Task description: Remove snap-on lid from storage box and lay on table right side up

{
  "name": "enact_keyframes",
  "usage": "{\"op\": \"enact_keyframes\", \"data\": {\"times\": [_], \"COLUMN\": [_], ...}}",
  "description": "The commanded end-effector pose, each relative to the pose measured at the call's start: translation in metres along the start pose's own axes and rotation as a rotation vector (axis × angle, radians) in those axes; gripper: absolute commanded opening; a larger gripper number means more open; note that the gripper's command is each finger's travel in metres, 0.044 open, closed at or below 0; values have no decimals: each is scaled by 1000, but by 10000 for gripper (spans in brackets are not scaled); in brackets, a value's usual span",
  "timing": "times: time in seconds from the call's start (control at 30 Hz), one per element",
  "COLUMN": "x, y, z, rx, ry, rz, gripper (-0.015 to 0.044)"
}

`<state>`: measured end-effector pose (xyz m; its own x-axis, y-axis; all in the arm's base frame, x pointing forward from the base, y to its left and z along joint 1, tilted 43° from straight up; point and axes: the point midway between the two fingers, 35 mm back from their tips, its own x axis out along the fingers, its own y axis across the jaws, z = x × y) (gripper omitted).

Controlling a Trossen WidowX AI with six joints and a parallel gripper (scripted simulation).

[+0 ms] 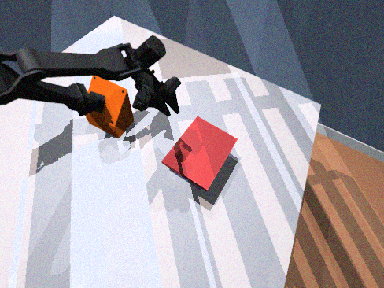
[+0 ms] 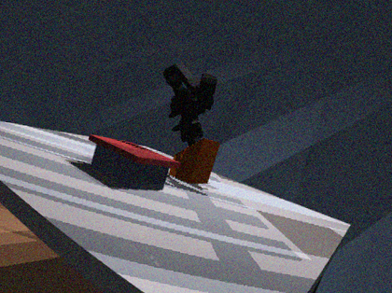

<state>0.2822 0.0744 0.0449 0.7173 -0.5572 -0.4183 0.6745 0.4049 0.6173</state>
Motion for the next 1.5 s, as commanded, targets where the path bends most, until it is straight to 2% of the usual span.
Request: {"op": "enact_keyframes", "data": {"times": [0.0, 0.27, 0.6, 1.47], "x": [8, 42, 45, 87], "y": [-11, -54, -54, -53], "z": [-1, 2, 2, 0], "rx": [0, -2, -1, 1], "ry": [-9, -11, -10, -5], "rz": [-11, -8, -10, -19], "gripper": [235, 235, 235, 235]}}
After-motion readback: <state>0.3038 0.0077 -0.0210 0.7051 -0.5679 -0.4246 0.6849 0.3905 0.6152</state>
